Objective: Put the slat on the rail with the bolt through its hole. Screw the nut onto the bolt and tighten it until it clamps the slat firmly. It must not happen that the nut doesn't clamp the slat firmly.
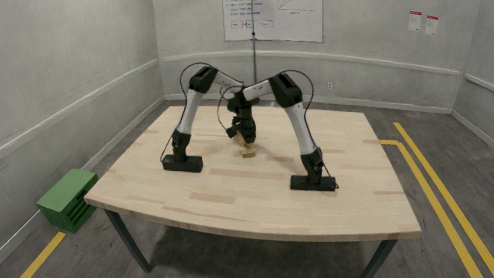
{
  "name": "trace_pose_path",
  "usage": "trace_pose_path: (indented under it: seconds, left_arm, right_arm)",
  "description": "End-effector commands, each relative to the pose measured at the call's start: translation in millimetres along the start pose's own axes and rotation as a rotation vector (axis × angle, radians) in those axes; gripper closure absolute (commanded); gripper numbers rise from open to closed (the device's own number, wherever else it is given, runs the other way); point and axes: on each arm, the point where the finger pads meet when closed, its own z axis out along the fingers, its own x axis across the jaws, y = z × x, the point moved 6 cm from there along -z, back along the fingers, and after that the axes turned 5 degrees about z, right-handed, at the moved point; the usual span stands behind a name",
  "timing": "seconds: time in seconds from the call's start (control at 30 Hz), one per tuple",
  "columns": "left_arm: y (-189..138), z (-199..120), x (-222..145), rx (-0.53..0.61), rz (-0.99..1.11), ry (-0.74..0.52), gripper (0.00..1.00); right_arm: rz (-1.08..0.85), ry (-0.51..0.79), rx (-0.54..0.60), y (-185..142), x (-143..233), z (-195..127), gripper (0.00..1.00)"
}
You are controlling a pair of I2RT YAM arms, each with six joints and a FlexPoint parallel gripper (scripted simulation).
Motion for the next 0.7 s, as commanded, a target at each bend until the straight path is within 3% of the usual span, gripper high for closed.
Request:
trace_pose_path:
  seconds: [0.0,0.67]
  left_arm:
    - [0.7,-5.3,-3.0,-0.01,0.001,-0.015,0.33]
    - [0.7,-5.3,-3.0,-0.01,0.001,-0.015,0.33]
  right_arm:
    - [-0.011,-0.004,-0.013,2.1,-1.2,-6.6,0.64]
    - [-0.011,-0.004,-0.013,2.2,-1.4,-1.7,0.64]
